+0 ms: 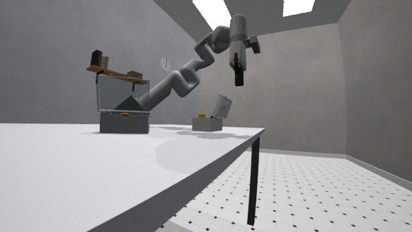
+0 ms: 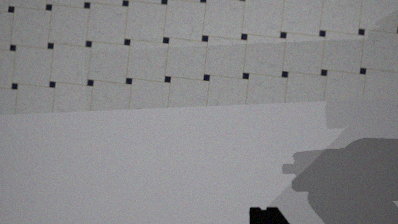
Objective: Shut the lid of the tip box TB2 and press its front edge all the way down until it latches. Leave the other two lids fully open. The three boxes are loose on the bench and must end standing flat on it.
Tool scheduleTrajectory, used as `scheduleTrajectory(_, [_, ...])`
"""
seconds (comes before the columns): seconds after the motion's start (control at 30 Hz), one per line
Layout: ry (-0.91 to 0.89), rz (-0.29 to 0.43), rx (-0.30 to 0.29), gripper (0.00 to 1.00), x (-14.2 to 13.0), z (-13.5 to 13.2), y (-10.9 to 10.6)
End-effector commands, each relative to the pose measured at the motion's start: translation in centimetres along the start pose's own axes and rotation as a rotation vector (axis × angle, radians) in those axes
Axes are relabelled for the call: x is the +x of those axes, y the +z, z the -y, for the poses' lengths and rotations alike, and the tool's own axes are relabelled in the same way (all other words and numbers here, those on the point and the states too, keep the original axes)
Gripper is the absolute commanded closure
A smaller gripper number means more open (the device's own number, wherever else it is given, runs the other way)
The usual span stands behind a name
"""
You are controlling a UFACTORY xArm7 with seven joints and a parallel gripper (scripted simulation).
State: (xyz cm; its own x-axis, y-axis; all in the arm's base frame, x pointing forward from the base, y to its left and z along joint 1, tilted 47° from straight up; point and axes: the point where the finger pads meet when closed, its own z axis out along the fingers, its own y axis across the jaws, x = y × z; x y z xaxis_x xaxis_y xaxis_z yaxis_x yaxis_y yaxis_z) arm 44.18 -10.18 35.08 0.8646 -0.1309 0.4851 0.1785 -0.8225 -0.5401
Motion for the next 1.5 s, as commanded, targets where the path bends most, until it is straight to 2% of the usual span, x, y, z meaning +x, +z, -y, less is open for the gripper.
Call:
scheduleTrajectory(0.0, [0.0, -0.004, -0.002, 1.0, 0.1, 0.0, -0.2])
scheduleTrajectory(0.27, [0.0, -0.004, -0.002, 1.0, 0.1, -0.1, -0.2])
scheduleTrajectory(1.47, [0.0, -0.004, -0.002, 1.0, 0.1, -0.1, 5.1])
